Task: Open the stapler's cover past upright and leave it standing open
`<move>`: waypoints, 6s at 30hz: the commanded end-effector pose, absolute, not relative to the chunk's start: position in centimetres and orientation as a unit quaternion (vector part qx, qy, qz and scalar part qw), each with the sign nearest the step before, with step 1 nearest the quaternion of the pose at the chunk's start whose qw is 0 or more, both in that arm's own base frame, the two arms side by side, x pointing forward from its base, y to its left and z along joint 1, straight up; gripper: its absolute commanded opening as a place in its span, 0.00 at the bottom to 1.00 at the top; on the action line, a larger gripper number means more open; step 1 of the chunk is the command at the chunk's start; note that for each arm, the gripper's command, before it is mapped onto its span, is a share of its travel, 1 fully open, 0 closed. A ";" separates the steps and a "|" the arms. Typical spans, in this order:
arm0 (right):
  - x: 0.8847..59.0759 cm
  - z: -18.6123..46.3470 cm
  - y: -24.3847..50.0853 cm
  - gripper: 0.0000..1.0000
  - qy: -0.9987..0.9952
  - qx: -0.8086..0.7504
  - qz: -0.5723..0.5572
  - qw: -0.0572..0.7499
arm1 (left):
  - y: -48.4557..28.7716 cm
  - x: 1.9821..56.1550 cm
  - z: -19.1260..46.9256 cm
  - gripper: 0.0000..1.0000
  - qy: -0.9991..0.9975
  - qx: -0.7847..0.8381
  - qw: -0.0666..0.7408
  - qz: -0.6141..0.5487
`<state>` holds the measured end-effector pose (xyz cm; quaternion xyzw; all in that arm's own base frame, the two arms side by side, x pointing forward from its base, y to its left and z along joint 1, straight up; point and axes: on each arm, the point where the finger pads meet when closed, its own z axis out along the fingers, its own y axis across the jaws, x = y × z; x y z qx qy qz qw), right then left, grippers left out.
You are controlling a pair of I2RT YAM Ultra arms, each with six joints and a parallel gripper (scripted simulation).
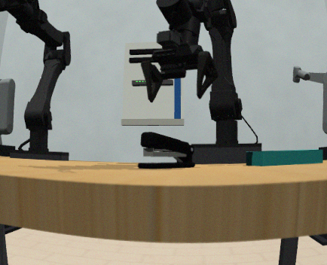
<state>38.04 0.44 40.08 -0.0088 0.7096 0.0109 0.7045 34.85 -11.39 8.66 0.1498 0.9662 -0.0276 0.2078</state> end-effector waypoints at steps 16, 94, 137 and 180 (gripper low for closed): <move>38.1 41.2 0.1 1.00 0.703 0.000 0.000 0.712 | -11.2 34.8 9.4 1.00 0.964 0.152 0.216 -0.026; 38.1 41.2 0.1 1.00 0.703 0.000 0.000 0.712 | -12.2 37.8 -0.6 0.37 0.971 0.240 0.007 -0.005; 38.1 41.2 0.1 1.00 0.703 0.000 0.000 0.712 | -16.5 32.0 4.0 0.22 0.980 0.195 0.028 -0.008; 38.1 41.2 0.1 1.00 0.703 0.000 0.000 0.712 | -24.7 15.6 2.8 0.22 0.825 0.565 0.007 -0.004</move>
